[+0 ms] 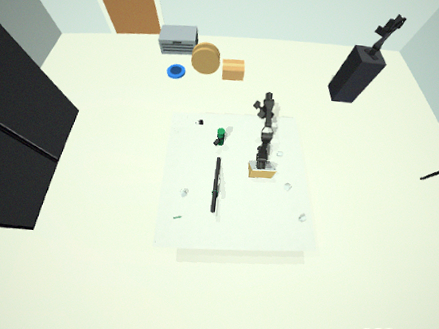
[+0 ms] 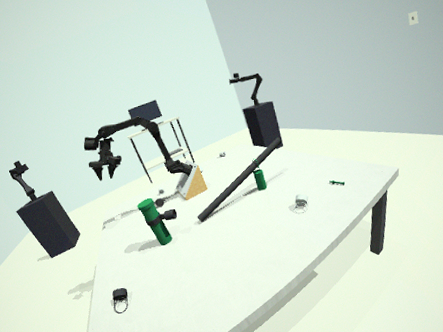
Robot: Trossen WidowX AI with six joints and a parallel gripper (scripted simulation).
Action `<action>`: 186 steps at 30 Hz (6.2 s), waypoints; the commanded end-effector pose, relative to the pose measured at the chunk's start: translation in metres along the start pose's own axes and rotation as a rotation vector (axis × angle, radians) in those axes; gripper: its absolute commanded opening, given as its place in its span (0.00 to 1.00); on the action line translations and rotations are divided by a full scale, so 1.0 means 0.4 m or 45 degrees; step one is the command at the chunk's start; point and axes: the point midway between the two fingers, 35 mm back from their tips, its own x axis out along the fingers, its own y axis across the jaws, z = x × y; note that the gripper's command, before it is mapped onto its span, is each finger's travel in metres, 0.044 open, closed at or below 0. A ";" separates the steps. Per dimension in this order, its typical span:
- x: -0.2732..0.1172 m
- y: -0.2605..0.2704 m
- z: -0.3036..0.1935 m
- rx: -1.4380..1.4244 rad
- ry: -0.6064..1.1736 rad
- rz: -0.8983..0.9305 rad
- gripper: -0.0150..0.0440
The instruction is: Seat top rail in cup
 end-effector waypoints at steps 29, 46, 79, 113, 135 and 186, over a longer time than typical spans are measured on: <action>0.251 -0.157 0.341 1.205 -0.634 0.202 1.00; 0.169 -0.253 0.774 1.827 -0.795 0.684 1.00; -0.153 -0.190 1.228 1.351 -0.705 0.143 1.00; 0.088 -0.352 1.018 0.056 -0.418 -0.257 1.00; 0.221 -0.330 1.062 0.057 -0.416 -0.260 1.00; 0.340 -0.345 1.095 0.004 -0.434 -0.276 0.29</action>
